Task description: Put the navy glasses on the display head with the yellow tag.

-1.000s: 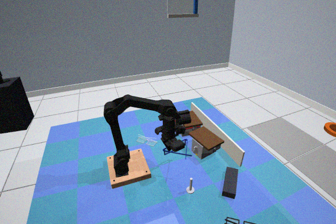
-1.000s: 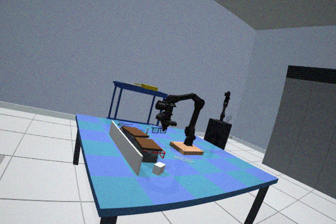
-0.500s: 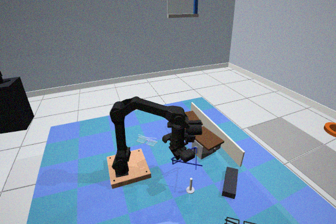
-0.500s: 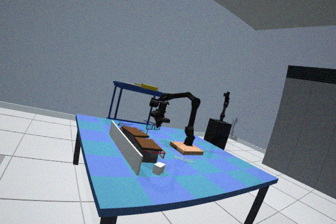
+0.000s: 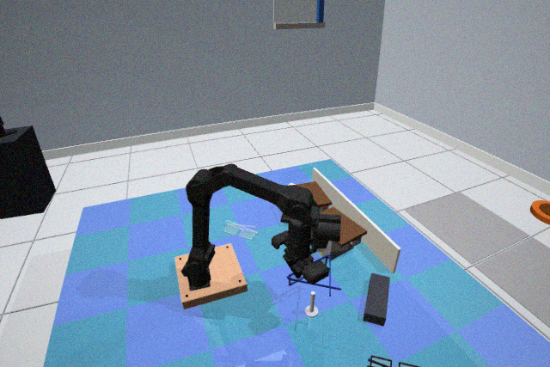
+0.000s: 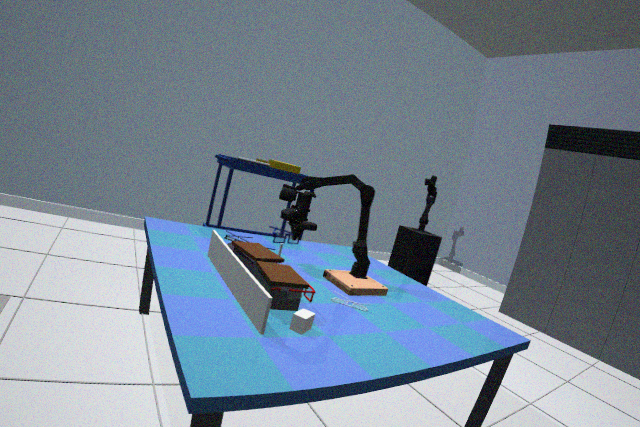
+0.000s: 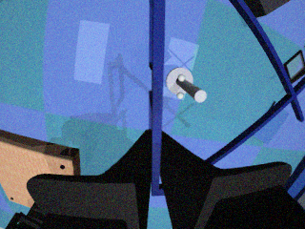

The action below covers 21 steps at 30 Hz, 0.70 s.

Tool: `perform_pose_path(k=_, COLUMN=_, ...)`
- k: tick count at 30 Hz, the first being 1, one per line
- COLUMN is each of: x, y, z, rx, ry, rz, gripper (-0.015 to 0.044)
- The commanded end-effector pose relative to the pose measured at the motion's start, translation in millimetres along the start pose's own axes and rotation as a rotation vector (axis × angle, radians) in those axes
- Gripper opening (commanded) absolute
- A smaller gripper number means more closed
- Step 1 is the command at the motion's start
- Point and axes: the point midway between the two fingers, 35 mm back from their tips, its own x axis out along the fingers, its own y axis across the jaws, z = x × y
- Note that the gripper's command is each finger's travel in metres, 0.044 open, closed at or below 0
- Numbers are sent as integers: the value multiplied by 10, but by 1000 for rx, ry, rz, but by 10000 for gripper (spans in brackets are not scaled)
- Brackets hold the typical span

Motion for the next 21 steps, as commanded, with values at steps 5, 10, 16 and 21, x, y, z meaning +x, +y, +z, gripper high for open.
perform_pose_path(k=5, x=236, y=-22, z=16, rx=-8, ry=-2, rz=2, gripper=0)
perform_pose_path(k=10, x=475, y=-17, z=12, rx=-8, ry=-2, rz=2, gripper=0)
perform_pose_path(k=16, x=592, y=-9, z=5, rx=-8, ry=-2, rz=2, gripper=0)
perform_pose_path(k=21, x=592, y=7, z=23, rx=-8, ry=-2, rz=3, gripper=0)
